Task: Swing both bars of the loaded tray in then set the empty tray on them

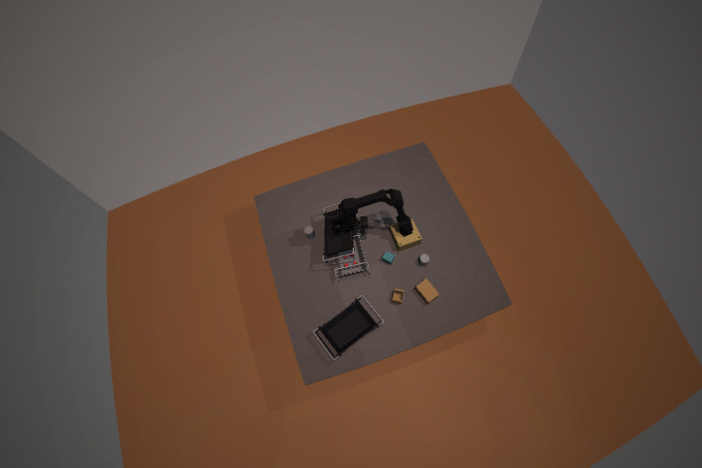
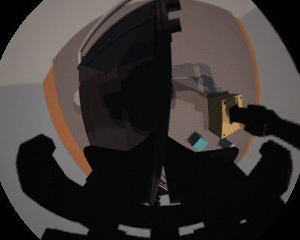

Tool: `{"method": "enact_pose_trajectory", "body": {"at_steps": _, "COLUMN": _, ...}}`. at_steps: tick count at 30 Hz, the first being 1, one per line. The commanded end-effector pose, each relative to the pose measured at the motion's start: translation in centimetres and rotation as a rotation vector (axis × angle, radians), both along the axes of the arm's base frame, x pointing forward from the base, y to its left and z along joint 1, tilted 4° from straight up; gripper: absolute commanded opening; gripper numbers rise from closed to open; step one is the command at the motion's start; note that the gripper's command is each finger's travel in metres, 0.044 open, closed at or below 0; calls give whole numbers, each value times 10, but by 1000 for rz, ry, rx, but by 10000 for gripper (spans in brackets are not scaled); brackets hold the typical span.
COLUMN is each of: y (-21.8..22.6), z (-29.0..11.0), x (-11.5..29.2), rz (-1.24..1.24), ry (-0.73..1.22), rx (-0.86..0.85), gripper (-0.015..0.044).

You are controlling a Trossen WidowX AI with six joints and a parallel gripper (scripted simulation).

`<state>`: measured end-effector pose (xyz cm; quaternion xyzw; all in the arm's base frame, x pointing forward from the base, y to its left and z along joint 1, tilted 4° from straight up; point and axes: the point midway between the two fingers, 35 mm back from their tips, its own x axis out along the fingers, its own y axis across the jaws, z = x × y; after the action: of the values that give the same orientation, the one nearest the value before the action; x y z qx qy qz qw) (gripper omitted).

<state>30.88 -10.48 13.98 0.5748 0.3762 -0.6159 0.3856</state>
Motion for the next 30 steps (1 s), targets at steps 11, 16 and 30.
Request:
{"method": "enact_pose_trajectory", "body": {"at_steps": 11, "y": 55, "z": 0, "x": 18, "rz": 140, "ry": -8, "rx": -8, "gripper": 0}}
{"method": "enact_pose_trajectory", "body": {"at_steps": 16, "y": 74, "z": -2, "x": 21, "rz": 187, "ry": -5, "rx": -8, "gripper": 0}}
{"method": "enact_pose_trajectory", "body": {"at_steps": 30, "y": 77, "z": -2, "x": 21, "rz": 194, "ry": -5, "rx": -8, "gripper": 0}}
